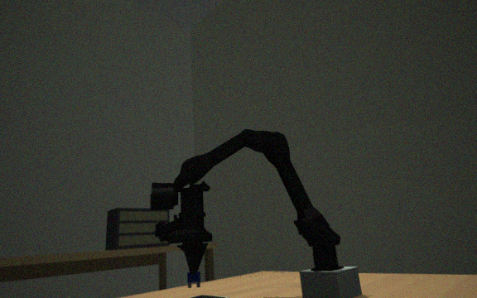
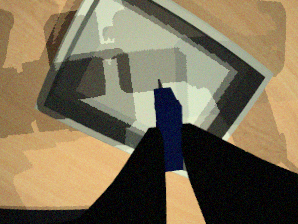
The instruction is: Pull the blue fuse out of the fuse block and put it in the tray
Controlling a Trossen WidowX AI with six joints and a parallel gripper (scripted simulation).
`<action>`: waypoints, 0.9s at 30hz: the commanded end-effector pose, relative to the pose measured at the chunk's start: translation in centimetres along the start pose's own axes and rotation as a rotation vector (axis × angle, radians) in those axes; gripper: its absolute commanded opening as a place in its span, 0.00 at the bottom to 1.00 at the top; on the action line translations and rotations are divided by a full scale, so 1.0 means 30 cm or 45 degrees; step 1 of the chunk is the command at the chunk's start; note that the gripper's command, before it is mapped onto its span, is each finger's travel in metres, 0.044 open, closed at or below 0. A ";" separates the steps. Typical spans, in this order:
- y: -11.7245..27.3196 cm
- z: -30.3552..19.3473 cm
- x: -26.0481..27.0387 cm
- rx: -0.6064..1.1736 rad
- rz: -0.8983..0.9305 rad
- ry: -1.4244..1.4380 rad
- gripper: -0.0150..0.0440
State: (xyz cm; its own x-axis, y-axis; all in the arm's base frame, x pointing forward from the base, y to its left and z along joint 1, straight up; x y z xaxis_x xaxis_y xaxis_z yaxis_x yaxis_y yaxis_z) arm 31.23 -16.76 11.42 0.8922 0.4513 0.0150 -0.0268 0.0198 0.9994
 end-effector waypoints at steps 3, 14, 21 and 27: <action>-0.038 0.000 -0.004 0.005 -0.006 0.003 0.25; -0.097 -0.001 -0.005 0.005 -0.006 0.003 0.25; -0.103 0.000 -0.003 0.003 -0.002 -0.001 0.30; -0.103 0.000 -0.003 0.003 -0.002 -0.001 0.57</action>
State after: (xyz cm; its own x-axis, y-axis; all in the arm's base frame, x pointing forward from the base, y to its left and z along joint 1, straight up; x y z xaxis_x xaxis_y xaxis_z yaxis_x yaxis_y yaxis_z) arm 31.20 -16.84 8.28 0.8925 0.4508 0.0125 -0.0228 0.0175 0.9996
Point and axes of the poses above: the point midway between the two fingers, 35 mm back from their tips, its own y axis back along the fingers, its own x axis across the jaws, z = x × y, the point moved 5 cm from there along y, back along the fingers, and after that the axes turned 15 degrees about -y, right-handed, at the moved point
